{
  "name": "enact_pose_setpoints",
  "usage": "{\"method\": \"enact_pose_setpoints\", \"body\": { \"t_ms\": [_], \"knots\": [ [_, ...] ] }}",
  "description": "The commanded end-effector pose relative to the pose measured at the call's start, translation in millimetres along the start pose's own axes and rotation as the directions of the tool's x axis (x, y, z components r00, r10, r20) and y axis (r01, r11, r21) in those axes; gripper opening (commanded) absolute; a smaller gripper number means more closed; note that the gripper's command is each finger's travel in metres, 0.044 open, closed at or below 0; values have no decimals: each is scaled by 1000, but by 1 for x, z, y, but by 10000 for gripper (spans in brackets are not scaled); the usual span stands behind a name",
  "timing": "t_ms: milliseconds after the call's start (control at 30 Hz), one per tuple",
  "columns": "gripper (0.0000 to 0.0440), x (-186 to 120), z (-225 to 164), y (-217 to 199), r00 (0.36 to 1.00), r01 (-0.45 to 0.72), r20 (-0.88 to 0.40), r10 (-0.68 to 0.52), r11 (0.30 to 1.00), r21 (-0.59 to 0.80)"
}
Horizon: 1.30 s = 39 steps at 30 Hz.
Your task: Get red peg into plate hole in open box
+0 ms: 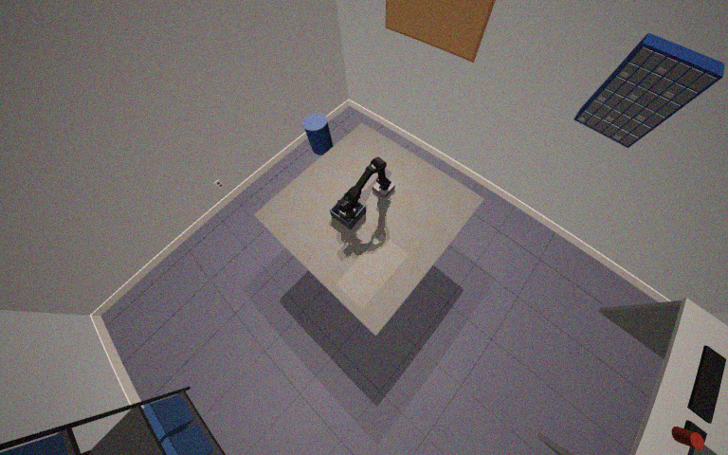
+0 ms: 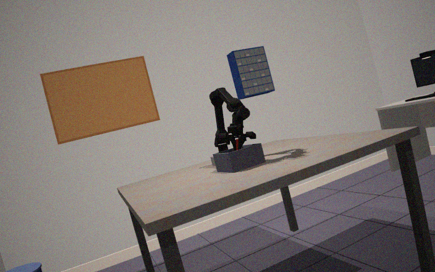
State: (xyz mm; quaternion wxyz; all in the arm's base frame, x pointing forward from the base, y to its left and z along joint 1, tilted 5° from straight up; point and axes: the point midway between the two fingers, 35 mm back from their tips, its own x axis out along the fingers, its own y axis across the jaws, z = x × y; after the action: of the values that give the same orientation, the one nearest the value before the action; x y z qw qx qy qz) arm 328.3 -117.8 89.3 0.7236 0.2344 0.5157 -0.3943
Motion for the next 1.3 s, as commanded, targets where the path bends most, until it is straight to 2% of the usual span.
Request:
{"method": "enact_pose_setpoints", "body": {
  "t_ms": [0,133,300,367,700,733,1133,1267],
  "knots": [
    [62,11,-5,0,999,-5,-36,4,999,-40],
    [153,20,-5,0,998,-12,-64,8,998,-55],
    [160,17,7,1,998,-20,-61,14,995,-98],
    [178,15,13,5,998,-30,-61,24,994,-104],
    [430,6,34,29,992,-98,-96,87,988,-117],
    [440,5,36,32,990,-108,-99,96,987,-118],
    [440,-29,63,74,968,-242,-100,229,960,-141],
    [440,-30,64,76,967,-248,-99,235,958,-143]
  ]
}}
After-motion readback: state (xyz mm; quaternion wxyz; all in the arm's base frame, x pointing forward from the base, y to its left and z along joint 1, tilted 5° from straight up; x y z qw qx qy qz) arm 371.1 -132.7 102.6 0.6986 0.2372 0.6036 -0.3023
